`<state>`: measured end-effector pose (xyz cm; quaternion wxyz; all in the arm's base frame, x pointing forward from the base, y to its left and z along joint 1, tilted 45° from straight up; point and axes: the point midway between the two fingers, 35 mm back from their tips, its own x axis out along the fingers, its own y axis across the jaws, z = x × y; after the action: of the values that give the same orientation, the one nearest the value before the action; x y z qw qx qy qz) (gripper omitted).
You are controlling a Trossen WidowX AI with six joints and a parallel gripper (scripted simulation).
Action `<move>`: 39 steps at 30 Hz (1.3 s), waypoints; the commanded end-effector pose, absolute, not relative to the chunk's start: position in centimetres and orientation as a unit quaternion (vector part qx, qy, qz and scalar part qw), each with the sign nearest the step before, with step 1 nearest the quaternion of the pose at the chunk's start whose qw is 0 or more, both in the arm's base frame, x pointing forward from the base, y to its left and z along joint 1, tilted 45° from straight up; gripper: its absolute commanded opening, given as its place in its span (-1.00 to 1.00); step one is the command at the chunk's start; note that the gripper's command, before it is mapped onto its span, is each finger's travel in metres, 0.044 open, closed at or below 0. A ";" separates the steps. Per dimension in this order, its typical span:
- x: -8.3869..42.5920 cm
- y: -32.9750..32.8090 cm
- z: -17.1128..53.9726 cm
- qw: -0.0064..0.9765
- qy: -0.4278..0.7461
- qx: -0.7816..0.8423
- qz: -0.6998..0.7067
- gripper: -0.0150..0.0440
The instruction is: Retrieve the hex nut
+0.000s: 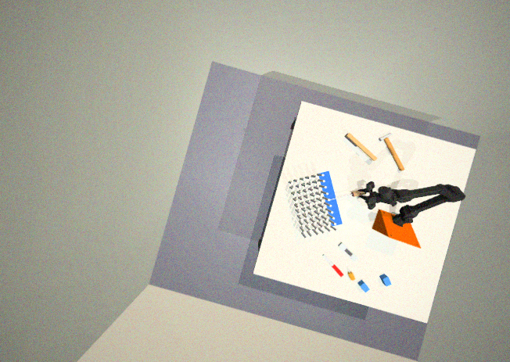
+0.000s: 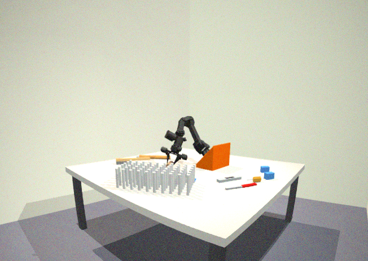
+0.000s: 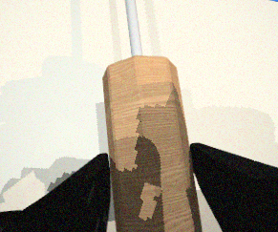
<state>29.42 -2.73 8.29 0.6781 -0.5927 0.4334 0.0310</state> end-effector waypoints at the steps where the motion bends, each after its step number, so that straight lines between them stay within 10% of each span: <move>1: 29.6 -2.6 8.1 0.679 0.430 -0.594 0.035 -0.49; 39: 31.0 -1.8 7.5 0.680 0.430 -0.593 0.034 -0.49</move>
<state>30.71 -1.90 7.36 0.6758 -0.5955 0.4326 0.0388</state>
